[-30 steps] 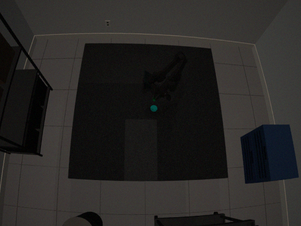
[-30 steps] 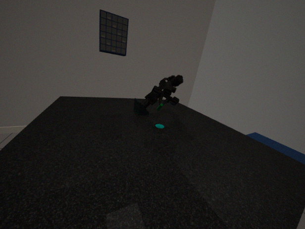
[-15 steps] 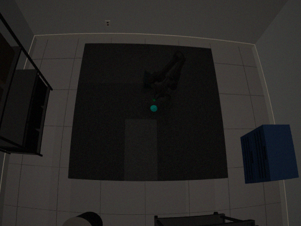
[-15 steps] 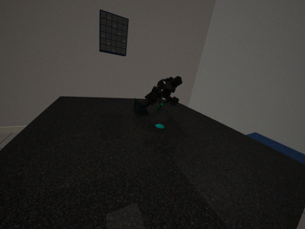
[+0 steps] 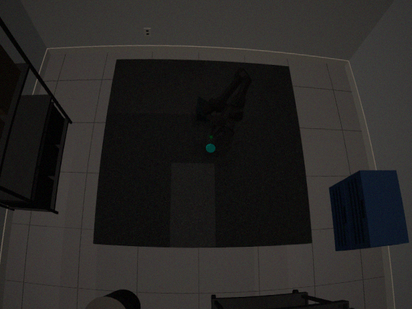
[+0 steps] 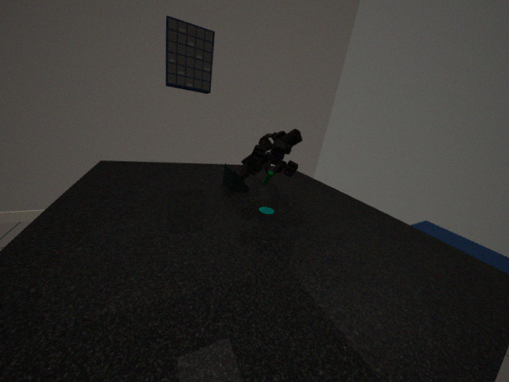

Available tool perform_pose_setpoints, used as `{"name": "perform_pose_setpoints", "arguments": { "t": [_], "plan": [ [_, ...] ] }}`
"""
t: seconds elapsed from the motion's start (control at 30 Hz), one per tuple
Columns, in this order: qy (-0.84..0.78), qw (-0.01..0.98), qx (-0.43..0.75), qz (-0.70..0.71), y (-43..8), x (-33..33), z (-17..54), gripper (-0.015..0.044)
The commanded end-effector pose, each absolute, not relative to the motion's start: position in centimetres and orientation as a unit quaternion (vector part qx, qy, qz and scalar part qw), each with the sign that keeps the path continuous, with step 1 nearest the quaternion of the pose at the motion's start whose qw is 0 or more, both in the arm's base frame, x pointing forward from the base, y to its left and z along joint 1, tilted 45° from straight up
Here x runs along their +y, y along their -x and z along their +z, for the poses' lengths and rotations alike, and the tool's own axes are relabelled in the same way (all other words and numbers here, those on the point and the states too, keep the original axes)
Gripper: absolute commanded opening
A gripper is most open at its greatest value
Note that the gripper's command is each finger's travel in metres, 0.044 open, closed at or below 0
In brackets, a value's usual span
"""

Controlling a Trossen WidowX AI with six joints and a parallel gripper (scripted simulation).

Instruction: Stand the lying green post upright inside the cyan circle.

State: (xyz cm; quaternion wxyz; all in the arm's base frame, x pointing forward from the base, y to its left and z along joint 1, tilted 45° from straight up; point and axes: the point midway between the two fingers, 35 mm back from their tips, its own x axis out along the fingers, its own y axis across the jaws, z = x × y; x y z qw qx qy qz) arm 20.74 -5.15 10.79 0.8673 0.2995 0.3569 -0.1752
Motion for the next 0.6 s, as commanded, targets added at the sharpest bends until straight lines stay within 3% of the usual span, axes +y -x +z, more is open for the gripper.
{"name": "perform_pose_setpoints", "arguments": {
  "t": [0.0, 0.57],
  "plan": [
    [-0.303, 0.871, 0.342, -0.181, -20.69, -5.22, 10.74, 0.0023],
    [-0.319, 0.885, 0.282, -0.190, -20.77, -5.31, 10.89, 0.0023]
  ]
}}
